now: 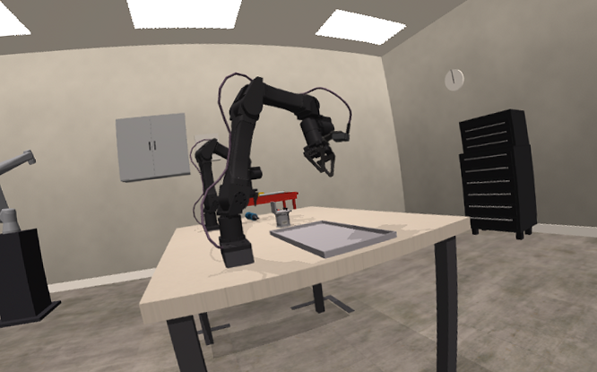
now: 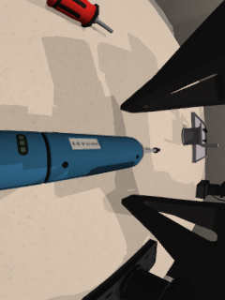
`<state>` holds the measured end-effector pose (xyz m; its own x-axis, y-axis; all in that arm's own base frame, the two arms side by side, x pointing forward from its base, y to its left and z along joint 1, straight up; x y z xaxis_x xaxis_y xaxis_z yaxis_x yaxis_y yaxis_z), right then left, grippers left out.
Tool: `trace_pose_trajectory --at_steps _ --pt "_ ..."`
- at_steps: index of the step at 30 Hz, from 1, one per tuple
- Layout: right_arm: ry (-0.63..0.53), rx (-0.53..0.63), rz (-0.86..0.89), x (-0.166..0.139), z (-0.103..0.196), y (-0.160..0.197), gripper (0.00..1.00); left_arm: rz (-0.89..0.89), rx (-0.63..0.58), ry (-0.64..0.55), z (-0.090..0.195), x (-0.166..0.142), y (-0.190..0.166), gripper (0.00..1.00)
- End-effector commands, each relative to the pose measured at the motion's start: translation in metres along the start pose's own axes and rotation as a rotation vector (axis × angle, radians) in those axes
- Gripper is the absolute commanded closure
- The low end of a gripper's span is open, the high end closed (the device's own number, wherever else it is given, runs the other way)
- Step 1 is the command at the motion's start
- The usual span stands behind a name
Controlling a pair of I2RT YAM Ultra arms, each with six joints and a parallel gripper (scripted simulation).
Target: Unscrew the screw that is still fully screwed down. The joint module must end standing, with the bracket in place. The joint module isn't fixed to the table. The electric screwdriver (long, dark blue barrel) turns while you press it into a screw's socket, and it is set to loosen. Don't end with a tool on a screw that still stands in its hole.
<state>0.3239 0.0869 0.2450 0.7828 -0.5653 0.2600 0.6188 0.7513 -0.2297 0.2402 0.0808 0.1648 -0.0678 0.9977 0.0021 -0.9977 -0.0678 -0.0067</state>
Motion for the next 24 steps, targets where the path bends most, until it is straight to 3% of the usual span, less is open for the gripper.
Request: trace_pose_trajectory --at_steps 1,5,10,17,24 --pt "-0.050 -0.061 -0.103 0.005 -0.004 -0.008 0.14 0.002 -0.002 0.000 0.003 0.000 0.000 0.35" --pt "-0.050 -0.061 -0.103 0.005 -0.004 -0.008 0.14 0.002 -0.002 0.000 0.003 0.000 0.000 0.35" --pt "-0.129 -0.025 -0.237 0.013 0.010 -0.017 0.14 0.002 -0.002 0.000 0.003 0.000 0.000 0.35" --pt "-0.191 -0.077 -0.373 0.016 0.007 -0.024 0.14 0.002 -0.002 0.000 0.003 0.000 0.000 0.35" --pt "-0.223 -0.056 -0.428 0.018 0.012 -0.030 0.14 0.002 -0.002 0.000 0.003 0.000 0.000 0.35"
Point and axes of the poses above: on each arm, the point where the finger pads meet when closed, its own z axis back along the fingers, its own y axis across the jaws, x = y × z, the point moved 9 cm from there along z, back along the fingers, and after that the axes turned 6 degrees about z, right-handed, at the moved point
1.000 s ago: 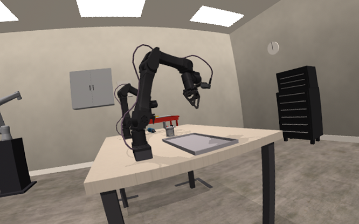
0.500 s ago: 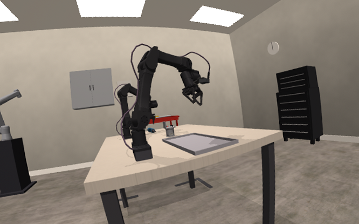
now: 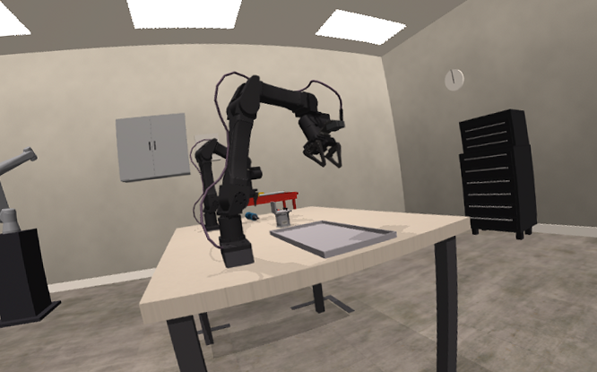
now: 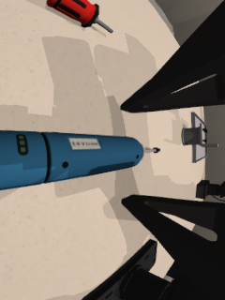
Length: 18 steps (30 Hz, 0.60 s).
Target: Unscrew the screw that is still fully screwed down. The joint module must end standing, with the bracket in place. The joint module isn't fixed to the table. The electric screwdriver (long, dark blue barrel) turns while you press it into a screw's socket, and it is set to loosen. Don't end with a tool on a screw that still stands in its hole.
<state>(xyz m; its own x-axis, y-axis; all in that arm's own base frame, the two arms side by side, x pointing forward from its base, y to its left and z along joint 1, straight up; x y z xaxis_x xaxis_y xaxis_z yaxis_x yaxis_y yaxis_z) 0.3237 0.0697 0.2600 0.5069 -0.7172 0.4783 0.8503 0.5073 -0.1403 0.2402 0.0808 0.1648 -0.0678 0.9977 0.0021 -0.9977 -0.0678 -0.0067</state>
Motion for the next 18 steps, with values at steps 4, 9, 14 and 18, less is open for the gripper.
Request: trace_pose_trajectory --at_steps 4,9,14,18 --pt "-0.103 0.015 -0.185 0.017 0.009 -0.013 0.14 0.002 -0.002 0.000 0.003 0.000 0.000 0.35" --pt "-0.154 -0.018 -0.273 0.020 0.005 -0.016 0.14 0.002 -0.002 0.000 0.003 0.000 0.000 0.35" --pt "-0.165 -0.016 -0.292 0.020 0.006 -0.016 0.14 0.002 -0.002 0.000 0.003 0.000 0.000 0.35" --pt "-0.166 -0.015 -0.292 0.020 0.006 -0.016 0.14 0.002 -0.002 0.000 0.003 0.000 0.000 0.35"
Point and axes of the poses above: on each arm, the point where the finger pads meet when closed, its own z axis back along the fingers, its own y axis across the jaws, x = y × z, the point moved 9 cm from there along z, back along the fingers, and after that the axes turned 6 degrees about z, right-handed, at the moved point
